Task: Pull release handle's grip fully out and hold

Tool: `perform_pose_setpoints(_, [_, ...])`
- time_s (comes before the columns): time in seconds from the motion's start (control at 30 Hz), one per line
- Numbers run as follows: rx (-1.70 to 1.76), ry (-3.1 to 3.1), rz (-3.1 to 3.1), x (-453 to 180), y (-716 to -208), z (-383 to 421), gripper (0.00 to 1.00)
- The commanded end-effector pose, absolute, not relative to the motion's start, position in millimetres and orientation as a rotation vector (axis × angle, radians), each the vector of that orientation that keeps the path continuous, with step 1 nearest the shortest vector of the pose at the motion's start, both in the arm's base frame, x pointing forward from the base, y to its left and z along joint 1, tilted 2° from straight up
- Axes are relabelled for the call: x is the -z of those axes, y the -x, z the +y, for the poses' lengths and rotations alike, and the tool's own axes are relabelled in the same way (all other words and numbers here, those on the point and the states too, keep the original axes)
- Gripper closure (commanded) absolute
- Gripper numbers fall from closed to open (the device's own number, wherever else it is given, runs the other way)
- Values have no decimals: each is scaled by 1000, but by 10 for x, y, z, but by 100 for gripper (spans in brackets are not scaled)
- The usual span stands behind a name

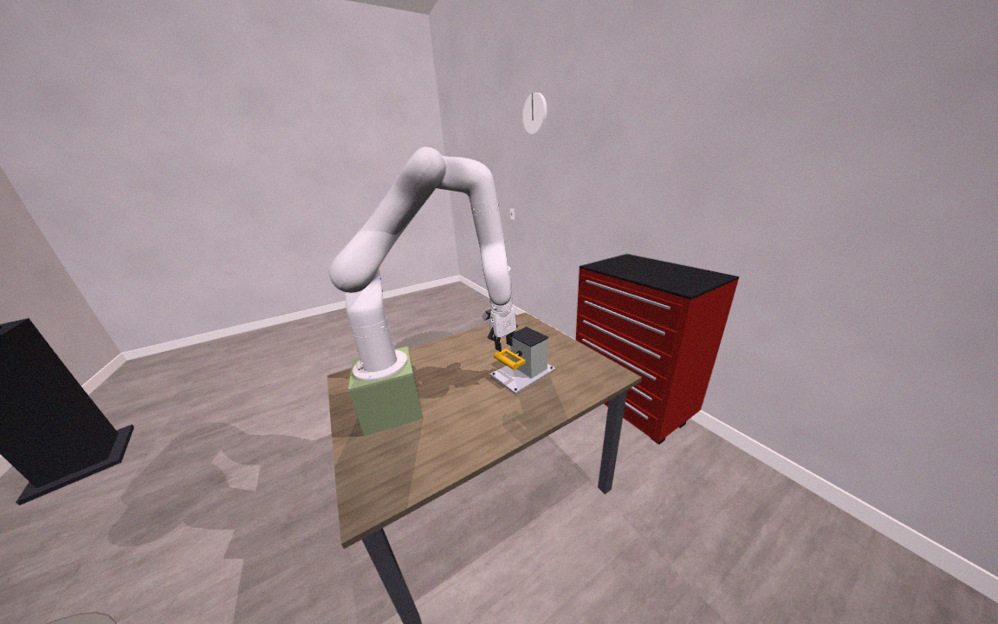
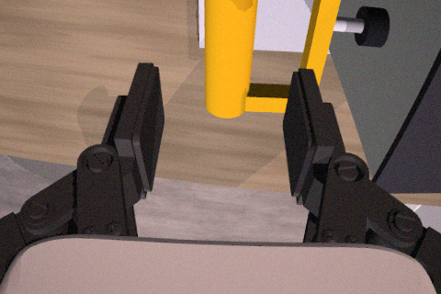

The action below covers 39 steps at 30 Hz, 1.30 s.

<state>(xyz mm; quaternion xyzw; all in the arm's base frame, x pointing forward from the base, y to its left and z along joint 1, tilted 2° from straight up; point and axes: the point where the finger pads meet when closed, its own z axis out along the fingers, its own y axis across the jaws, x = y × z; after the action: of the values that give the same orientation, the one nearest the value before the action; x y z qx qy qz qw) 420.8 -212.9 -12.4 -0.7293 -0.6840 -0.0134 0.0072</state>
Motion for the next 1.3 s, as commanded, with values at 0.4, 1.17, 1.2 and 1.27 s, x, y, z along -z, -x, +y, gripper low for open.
perform_pose_setpoints(0.4, [42,2282,-2140,304,-4222,-2129,43])
perform_pose_setpoints(1.17, [42,2282,-2140,501,-4230,-2124,43])
perform_pose_setpoints(1.2, [42,2282,-2140,505,-4230,-2124,43])
perform_pose_setpoints(1.27, [42,2282,-2140,512,-4230,-2124,43])
